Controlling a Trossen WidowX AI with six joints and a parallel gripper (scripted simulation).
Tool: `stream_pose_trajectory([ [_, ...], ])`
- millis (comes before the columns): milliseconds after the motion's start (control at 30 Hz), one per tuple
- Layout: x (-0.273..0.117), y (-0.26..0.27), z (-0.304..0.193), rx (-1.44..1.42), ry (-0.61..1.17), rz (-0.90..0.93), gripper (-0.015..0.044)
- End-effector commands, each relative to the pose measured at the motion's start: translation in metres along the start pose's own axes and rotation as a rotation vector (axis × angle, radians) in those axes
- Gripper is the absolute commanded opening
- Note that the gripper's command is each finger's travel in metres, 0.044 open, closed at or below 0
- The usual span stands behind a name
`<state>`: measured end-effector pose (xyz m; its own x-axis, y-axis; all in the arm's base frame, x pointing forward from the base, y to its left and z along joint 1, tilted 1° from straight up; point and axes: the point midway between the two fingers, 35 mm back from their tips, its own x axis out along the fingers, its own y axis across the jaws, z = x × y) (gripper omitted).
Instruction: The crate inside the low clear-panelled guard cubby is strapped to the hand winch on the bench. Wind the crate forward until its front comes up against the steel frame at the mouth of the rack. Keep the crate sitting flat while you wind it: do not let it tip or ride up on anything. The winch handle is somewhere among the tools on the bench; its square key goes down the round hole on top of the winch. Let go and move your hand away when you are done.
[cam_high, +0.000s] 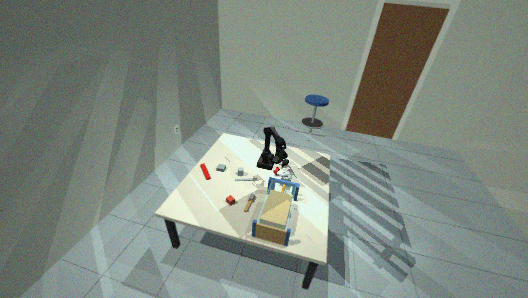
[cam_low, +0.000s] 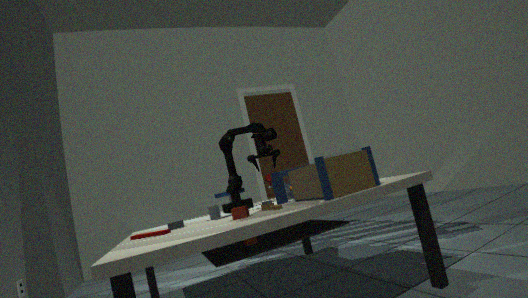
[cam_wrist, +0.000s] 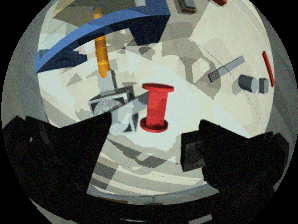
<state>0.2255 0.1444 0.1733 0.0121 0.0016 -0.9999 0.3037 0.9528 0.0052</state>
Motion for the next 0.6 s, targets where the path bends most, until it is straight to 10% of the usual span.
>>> stream_pose_trajectory([
  [0,0.007,0.000,0.000,-0.005,0.004,0.001,0.0440],
  [567,0.035,0.002,0.001,-0.005,0.004,0.001,0.0440],
])
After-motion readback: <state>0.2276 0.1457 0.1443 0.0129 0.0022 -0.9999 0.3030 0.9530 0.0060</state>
